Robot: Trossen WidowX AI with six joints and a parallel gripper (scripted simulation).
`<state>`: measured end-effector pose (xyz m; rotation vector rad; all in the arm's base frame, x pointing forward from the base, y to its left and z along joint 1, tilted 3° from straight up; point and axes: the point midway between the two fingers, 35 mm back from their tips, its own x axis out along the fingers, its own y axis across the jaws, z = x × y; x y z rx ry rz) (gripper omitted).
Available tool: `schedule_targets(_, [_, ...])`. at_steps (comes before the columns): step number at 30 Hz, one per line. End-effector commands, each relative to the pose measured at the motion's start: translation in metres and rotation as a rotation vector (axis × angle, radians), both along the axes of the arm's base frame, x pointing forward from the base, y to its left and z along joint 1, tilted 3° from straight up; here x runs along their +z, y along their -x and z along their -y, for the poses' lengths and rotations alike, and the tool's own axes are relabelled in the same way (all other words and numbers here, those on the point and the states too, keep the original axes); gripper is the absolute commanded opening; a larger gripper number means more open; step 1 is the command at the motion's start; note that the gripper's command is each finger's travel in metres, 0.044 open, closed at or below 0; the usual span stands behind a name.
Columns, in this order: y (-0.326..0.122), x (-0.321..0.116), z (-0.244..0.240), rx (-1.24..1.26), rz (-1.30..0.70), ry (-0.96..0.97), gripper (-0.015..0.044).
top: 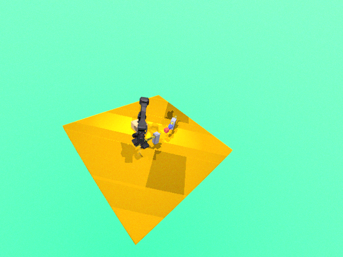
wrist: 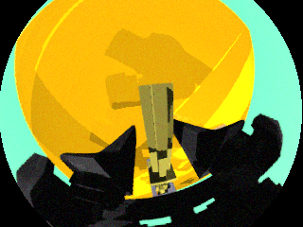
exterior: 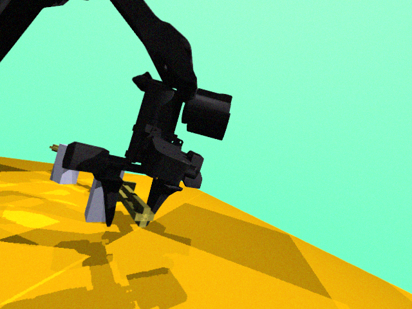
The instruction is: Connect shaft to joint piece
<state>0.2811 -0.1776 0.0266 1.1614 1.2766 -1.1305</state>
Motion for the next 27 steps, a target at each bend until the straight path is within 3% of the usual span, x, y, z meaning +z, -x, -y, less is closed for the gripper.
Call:
schedule_targets(1, [0.0013,-0.0018,-0.0006,-0.005,-0.005,-0.001,0.0125])
schedule_targets(2, [0.0013,-0.0018,-0.0006,-0.005,-0.005,-0.001,0.0102])
schedule_targets(16, [0.0013,-0.0018,-0.0006,-0.005,-0.005,-0.001,0.0102])
schedule_targets(27, [0.001,-0.0009,-0.0002,-0.002,-0.001,0.0,0.006])
